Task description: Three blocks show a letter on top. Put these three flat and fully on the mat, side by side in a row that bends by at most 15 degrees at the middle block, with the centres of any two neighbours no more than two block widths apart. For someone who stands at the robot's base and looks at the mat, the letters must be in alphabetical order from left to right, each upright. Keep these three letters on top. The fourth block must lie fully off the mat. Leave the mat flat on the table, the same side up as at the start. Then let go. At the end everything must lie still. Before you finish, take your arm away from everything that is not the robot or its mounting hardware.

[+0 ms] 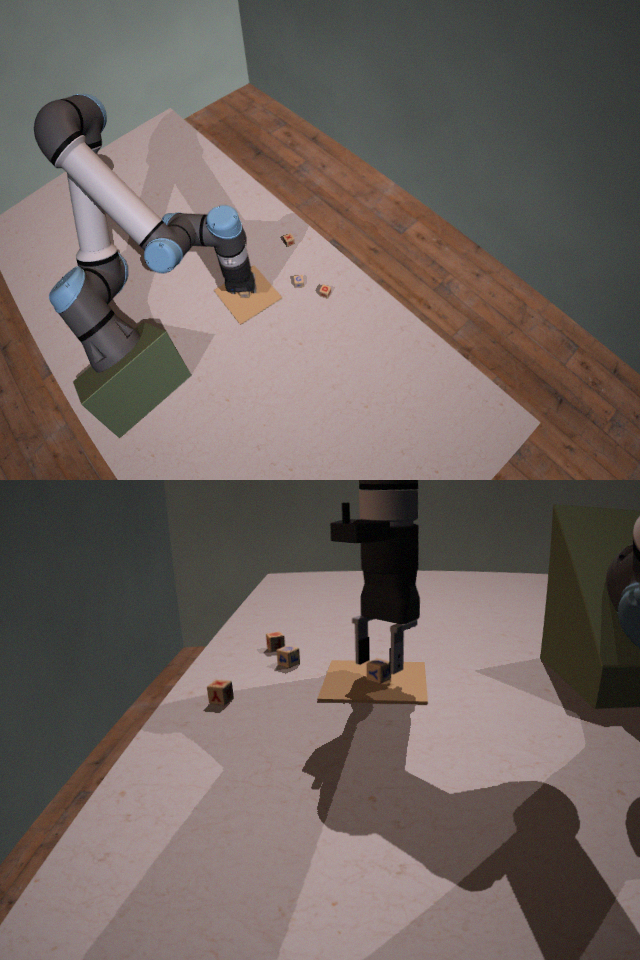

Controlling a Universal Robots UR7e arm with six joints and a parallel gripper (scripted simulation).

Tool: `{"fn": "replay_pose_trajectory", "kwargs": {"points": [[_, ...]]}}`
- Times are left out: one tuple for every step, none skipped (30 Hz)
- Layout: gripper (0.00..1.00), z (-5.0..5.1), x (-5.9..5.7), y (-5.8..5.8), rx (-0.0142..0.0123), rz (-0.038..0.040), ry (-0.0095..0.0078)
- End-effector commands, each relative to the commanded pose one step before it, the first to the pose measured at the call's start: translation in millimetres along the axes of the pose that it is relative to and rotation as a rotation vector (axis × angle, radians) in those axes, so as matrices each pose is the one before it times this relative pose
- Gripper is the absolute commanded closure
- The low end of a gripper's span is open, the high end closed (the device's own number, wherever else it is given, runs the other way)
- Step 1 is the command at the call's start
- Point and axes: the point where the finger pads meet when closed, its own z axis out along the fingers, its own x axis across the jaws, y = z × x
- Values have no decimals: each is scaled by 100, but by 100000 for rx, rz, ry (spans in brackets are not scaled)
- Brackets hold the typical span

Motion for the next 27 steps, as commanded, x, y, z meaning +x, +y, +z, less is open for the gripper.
{"fn": "replay_pose_trajectory", "kwargs": {"points": [[0,939,25,1,20,-7,72],[0,166,0,0,0,0,0],[0,150,-1,0,0,0,0],[0,132,0,0,0,0,0],[0,113,0,0,0,0,0],[0,0,0,0,0,0,0],[0,0,0,0,0,0,0],[0,92,0,0,0,0,0],[0,72,0,0,0,0,0],[0,52,0,0,0,0,0],[0,34,0,0,0,0,0],[0,19,0,0,0,0,0],[0,7,0,0,0,0,0],[0,1,0,0,0,0,0],[0,0,0,0,0,0,0],[0,0,0,0,0,0,0],[0,0,0,0,0,0,0],[0,0,0,0,0,0,0],[0,0,0,0,0,0,0],[0,0,0,0,0,0,0],[0,0,0,0,0,0,0],[0,0,0,0,0,0,0],[0,0,0,0,0,0,0],[0,0,0,0,0,0,0],[0,0,0,0,0,0,0],[0,0,0,0,0,0,0],[0,0,0,0,0,0,0]]}}
